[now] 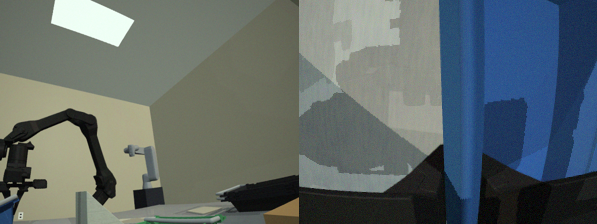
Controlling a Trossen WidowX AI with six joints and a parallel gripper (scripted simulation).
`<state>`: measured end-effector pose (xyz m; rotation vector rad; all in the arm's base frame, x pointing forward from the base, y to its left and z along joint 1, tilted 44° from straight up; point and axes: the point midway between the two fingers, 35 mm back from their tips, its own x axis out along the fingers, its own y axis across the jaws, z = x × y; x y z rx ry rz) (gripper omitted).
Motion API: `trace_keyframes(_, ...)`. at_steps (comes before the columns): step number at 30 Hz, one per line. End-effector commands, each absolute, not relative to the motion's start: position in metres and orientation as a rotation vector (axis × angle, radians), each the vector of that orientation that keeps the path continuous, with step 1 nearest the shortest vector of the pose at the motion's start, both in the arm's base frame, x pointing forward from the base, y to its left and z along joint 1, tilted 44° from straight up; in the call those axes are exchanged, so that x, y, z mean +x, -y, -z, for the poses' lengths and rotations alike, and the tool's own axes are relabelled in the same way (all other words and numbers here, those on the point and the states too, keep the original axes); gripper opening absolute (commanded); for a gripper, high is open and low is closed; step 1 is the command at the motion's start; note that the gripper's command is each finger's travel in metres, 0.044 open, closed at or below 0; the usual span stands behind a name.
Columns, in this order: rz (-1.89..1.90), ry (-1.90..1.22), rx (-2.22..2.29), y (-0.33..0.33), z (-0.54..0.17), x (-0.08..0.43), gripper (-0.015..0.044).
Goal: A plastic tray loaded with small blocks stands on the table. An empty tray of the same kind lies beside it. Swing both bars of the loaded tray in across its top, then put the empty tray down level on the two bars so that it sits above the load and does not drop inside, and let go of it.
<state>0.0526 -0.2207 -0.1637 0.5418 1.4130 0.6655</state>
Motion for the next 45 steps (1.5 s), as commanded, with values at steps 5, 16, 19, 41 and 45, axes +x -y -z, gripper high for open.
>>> trace_keyframes(5, -0.640, -1.418, 0.504, 0.258, 0.157, 0.056, 0.0000)
trace_keyframes(16, -0.639, -1.419, 0.503, 0.295, 0.145, 0.058, 0.0000)
trace_keyframes(19, -0.639, -1.419, 0.503, 0.304, 0.140, 0.059, 0.0000)
trace_keyframes(41, -0.639, -1.419, 0.503, 0.330, 0.126, 0.060, 0.0000)
trace_keyframes(45, -0.639, -1.419, 0.503, 0.330, 0.126, 0.060, 0.0000)
